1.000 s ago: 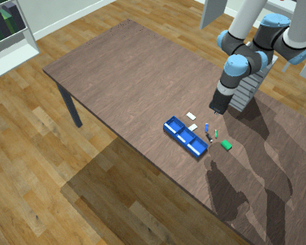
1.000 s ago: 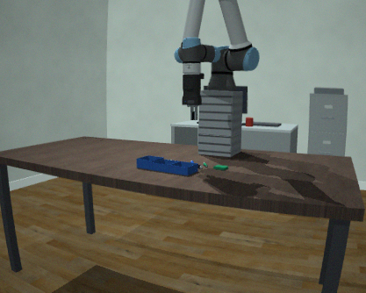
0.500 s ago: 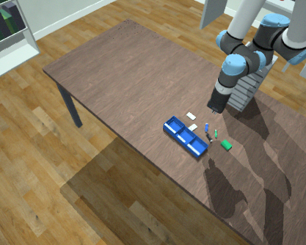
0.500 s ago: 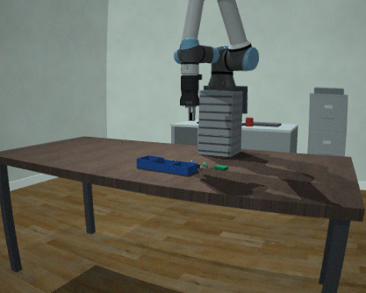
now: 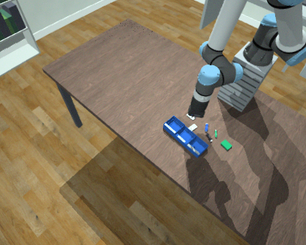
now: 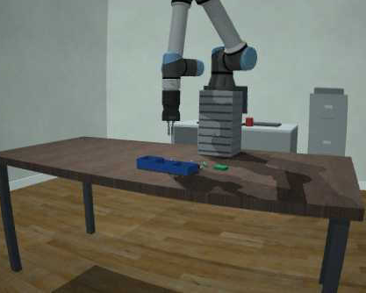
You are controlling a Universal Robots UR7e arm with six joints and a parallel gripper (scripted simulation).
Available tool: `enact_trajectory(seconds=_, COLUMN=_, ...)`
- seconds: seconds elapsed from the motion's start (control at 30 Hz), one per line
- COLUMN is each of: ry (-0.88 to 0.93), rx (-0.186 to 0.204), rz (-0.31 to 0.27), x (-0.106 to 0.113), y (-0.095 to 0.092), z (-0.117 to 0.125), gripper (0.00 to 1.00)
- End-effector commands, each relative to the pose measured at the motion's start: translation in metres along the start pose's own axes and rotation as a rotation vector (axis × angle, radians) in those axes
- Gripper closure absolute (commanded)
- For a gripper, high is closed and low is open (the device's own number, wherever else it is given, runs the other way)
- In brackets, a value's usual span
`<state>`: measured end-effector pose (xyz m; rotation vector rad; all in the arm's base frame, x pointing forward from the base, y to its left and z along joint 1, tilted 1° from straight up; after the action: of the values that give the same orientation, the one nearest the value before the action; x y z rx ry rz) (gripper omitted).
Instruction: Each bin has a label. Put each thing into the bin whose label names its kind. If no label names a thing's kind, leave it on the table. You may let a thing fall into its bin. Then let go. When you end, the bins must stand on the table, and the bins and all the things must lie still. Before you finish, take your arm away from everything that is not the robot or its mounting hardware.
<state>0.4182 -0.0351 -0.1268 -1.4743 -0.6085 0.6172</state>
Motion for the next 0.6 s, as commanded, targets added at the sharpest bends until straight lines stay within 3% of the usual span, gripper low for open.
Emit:
enact_trajectory(seconds=0.0, ry=-0.157, rx=0.000, rz=-0.007, x=-0.001, y=0.019, z=-0.026, gripper=0.69)
enact_trajectory(seconds=0.33, ry=-0.485, rx=-0.005, rz=-0.004, x=-0.008, y=0.067, z=-0.094, gripper=0.69)
enact_trajectory(seconds=0.57, ry=-0.689, rx=-0.007, rz=-0.002, x=-0.008, y=0.068, z=-0.095, gripper=0.69)
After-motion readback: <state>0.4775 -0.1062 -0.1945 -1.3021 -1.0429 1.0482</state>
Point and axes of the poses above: the point where the finger pads meet when closed, its own y axis out along the fingers, its own z axis across the jaws, x = y × z, the point moved 5 cm from there along -y, back along the fingers, and after that the axes turned 9 degrees about -y, right-handed, at the moved point
